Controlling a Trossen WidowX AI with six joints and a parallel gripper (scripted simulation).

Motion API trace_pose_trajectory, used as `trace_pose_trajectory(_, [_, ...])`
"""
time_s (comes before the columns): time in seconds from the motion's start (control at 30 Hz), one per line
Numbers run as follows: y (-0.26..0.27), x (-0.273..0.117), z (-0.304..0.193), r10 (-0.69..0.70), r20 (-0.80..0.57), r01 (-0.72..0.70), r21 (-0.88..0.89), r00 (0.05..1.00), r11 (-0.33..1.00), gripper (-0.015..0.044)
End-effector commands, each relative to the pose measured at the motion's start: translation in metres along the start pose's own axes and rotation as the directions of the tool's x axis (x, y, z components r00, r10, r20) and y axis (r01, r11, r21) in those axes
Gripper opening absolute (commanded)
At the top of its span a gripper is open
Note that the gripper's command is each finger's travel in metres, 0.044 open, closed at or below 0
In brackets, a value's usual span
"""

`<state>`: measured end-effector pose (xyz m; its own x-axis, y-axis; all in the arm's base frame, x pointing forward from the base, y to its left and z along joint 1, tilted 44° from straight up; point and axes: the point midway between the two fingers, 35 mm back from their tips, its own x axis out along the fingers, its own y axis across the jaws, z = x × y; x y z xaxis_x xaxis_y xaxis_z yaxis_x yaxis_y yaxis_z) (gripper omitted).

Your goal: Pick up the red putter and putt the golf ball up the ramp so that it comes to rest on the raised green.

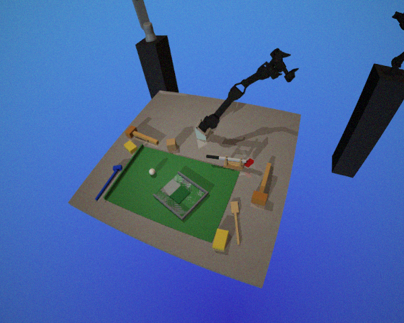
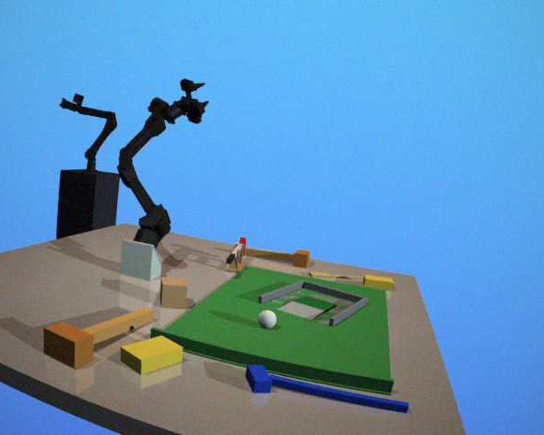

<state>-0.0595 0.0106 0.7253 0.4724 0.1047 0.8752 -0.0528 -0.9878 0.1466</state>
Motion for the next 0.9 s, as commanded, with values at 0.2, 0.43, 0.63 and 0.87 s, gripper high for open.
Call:
trace_pose_trajectory(0.2, [-0.021, 0.025, 0.092, -0.084, 0.236, 0.173, -0.385, 0.968, 0.906, 0.0440])
trace_pose_trajectory(0.43, [-0.036, 0.028, 0.204, -0.141, 0.503, 0.455, -0.582, 0.852, 0.674, 0.0440])
trace_pose_trajectory(0.63, [-0.049, 0.016, 0.275, -0.197, 0.653, 0.665, -0.616, 0.731, 0.424, 0.0440])
trace_pose_trajectory(0.87, [-0.073, -0.027, 0.380, -0.324, 0.824, 0.846, -0.521, 0.465, -0.109, 0.0440])
